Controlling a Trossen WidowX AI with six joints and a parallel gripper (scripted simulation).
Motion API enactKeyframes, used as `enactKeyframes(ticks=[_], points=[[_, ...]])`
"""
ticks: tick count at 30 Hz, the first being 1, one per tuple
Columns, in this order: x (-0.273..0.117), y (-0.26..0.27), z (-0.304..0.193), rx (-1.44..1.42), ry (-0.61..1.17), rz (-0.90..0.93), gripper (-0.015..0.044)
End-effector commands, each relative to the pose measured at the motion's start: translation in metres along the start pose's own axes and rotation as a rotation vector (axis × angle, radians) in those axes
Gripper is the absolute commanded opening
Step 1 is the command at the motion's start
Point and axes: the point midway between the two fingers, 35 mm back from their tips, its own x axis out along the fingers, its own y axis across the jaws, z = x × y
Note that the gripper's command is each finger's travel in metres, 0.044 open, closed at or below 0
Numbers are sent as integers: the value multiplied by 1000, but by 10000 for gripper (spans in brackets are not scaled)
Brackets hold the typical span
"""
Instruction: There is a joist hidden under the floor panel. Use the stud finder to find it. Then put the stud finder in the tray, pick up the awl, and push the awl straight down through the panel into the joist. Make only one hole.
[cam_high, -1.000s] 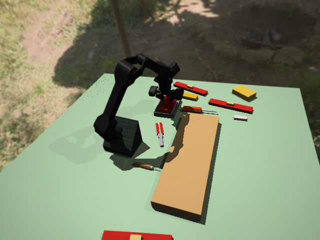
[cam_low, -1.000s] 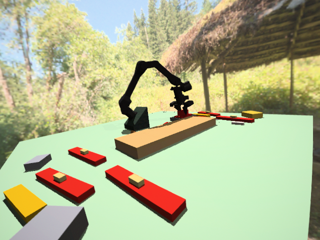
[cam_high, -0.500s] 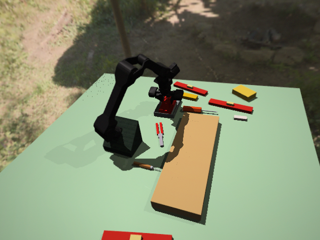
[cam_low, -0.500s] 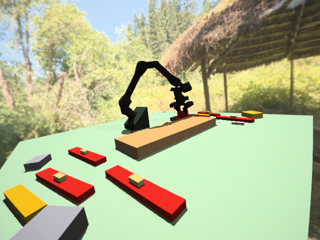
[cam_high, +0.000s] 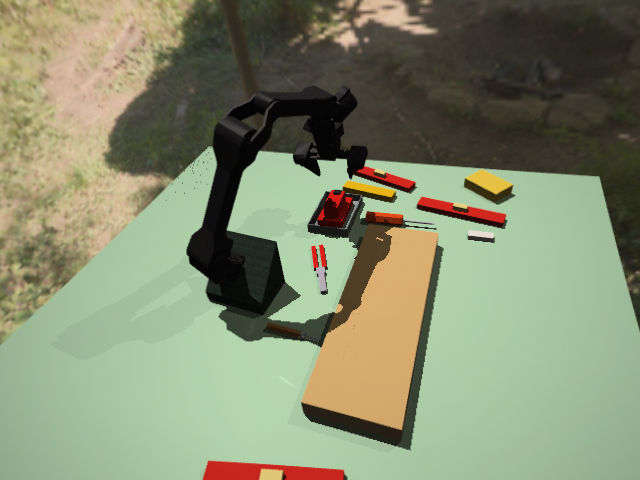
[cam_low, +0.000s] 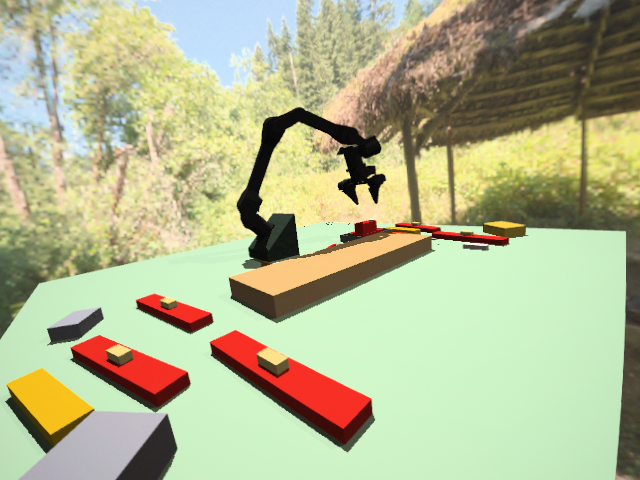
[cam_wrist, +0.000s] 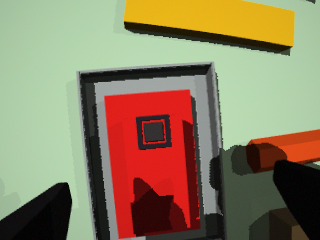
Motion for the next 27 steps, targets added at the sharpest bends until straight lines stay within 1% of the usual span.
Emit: enactKeyframes(ticks=[1,4,7,14,20,27], points=[[-5,-14,-25,88,26,0,440],[-27,-42,-72,272,42,-16,440],[-41,-58,-111,414,57,-30,440],[-63,-75,-219,780,108,-66,440],[-69,-60,-312,1103,170,-105,440],[-62,-6,-407,1504,274,-170,440]])
